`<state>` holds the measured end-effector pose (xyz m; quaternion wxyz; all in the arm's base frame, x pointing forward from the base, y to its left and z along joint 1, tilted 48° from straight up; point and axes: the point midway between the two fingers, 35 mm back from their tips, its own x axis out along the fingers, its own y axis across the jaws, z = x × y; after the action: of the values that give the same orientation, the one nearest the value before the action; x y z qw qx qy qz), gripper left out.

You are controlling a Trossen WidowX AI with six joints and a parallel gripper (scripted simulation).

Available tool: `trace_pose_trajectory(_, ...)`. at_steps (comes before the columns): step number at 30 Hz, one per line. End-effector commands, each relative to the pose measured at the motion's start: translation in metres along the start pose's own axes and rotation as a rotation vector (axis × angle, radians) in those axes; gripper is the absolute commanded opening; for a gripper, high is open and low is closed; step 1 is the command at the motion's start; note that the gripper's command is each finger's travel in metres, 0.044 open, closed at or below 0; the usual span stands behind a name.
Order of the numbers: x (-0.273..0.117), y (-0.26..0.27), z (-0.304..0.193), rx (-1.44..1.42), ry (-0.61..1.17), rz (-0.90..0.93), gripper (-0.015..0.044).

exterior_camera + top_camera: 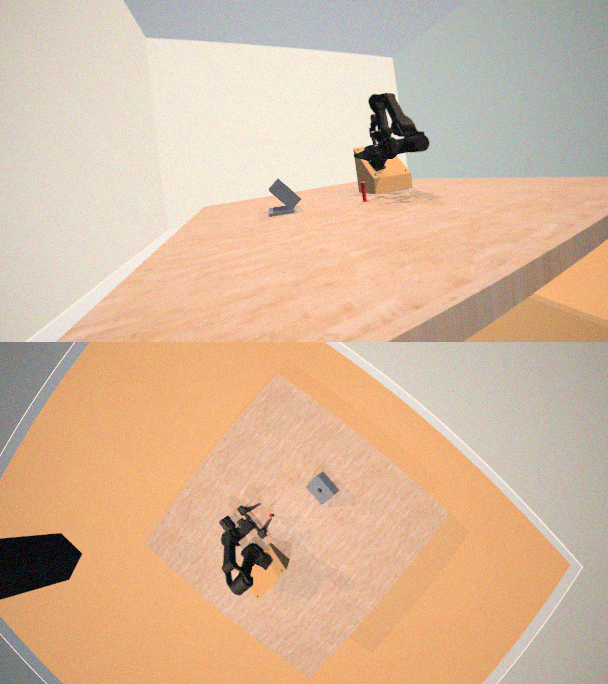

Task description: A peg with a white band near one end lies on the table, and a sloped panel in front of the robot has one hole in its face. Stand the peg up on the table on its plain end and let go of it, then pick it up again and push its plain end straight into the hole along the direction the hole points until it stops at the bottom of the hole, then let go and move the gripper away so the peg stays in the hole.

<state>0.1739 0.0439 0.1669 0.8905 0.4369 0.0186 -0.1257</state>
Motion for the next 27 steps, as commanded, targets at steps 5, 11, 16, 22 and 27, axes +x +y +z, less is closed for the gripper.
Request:
trace_pose_trajectory(5,-0.006,-0.017,0.043,-0.002,-0.009,0.005,0.044)
trace_pose_trajectory(11,-0.007,-0.023,0.048,-0.048,0.006,-0.01,0.044)
trace_pose_trajectory(16,-0.005,-0.026,0.04,-0.194,0.072,-0.072,0.044)
trace_pose_trajectory(22,-0.003,-0.031,0.031,-0.356,0.17,-0.151,0.044)
trace_pose_trajectory(27,-0.002,-0.038,0.022,-0.475,0.266,-0.219,0.044)
